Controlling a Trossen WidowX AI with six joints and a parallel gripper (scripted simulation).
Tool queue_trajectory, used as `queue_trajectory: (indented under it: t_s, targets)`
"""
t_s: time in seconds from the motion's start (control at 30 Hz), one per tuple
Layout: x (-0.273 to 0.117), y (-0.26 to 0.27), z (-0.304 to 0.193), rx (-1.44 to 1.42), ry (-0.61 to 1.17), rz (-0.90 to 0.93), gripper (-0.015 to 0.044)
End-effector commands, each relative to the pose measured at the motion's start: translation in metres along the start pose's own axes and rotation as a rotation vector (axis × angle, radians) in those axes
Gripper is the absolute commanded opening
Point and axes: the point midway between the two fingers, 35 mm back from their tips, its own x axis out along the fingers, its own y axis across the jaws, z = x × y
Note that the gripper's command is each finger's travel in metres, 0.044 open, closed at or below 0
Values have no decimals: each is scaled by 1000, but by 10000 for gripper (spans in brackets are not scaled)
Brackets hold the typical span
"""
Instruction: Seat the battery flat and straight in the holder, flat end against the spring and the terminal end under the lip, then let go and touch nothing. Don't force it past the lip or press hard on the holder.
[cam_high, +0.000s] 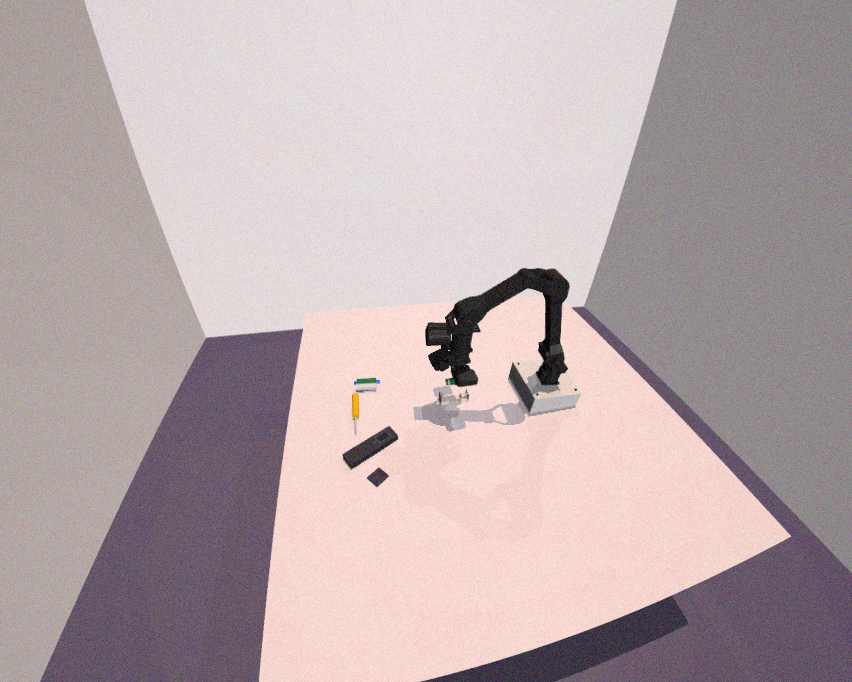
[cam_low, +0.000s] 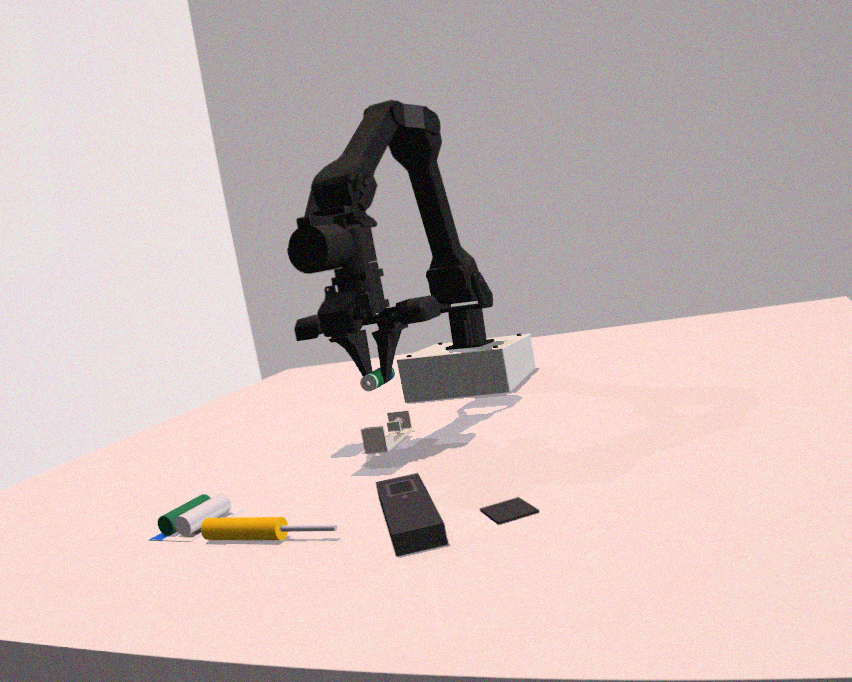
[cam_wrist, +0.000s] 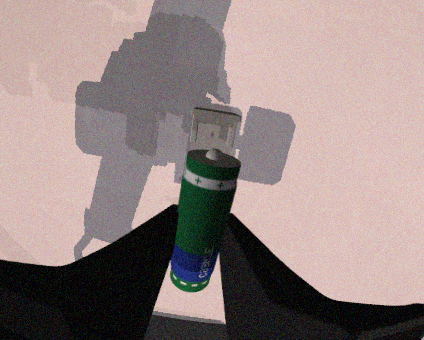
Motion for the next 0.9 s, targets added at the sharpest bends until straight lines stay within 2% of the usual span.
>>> queue_trajectory:
  t_s: [0.0, 0.87]
  targets:
    - [1, -2, 2, -34, 6, 0, 69]
    - [41, -1, 5, -21, -252, -8, 69]
